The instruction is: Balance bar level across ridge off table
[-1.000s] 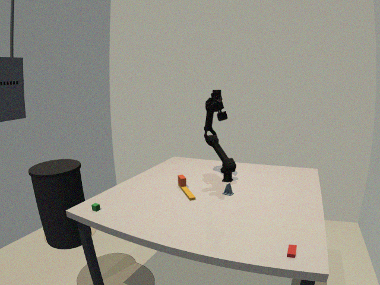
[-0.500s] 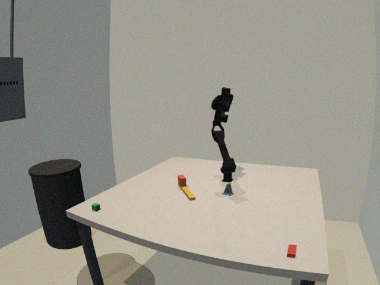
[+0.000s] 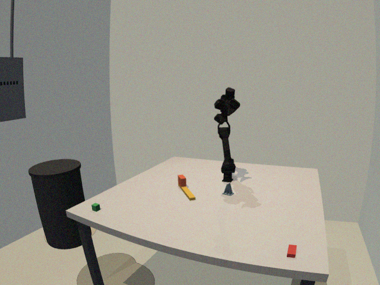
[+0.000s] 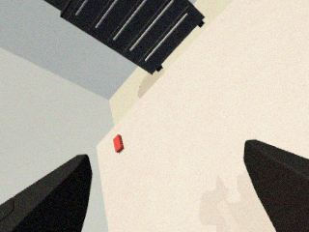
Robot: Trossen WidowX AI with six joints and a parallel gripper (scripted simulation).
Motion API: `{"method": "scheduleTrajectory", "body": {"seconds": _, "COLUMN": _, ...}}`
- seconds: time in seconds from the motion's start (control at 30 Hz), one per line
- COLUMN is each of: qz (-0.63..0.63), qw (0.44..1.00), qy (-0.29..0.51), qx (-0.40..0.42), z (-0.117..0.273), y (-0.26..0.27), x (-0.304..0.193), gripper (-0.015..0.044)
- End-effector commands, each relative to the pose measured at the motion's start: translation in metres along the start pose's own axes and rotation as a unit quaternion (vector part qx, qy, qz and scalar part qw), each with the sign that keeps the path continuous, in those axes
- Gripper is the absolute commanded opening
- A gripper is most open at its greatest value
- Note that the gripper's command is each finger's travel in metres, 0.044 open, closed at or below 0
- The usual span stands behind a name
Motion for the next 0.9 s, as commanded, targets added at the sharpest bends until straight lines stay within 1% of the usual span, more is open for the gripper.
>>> {"method": "scheduleTrajectory", "body": {"seconds": 0.0, "qz": 0.057, "qw": 0.998, "qy": -0.001, "qx": -0.036, "z": -0.020, "y": 0.001, "x": -0.001, "gripper": 0.0315}}
{"method": "scheduleTrajectory", "body": {"seconds": 0.33, "qz": 0.174, "qw": 0.977, "qy": 0.009, "qx": -0.126, "z": -0.067, "y": -0.006, "x": 0.005, "gripper": 0.0315}}
{"method": "scheduleTrajectory", "body": {"seconds": 0.7, "qz": 0.293, "qw": 0.932, "qy": 0.052, "qx": -0.209, "z": -0.114, "y": -0.025, "x": 0.020, "gripper": 0.0315}}
{"method": "scheduleTrajectory", "body": {"seconds": 0.87, "qz": 0.285, "qw": 0.929, "qy": 0.056, "qx": -0.227, "z": -0.133, "y": -0.034, "x": 0.029, "gripper": 0.0315}}
Point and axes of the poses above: the point midway between the two fingers, 35 mm back from their tips, its own z axis back along the fingers, its own y axis across the jaws, x = y × z, the point moved 6 cm from there along z, back along the fingers, and after that the axes turned 13 degrees about -z, right-handed, at the moved point
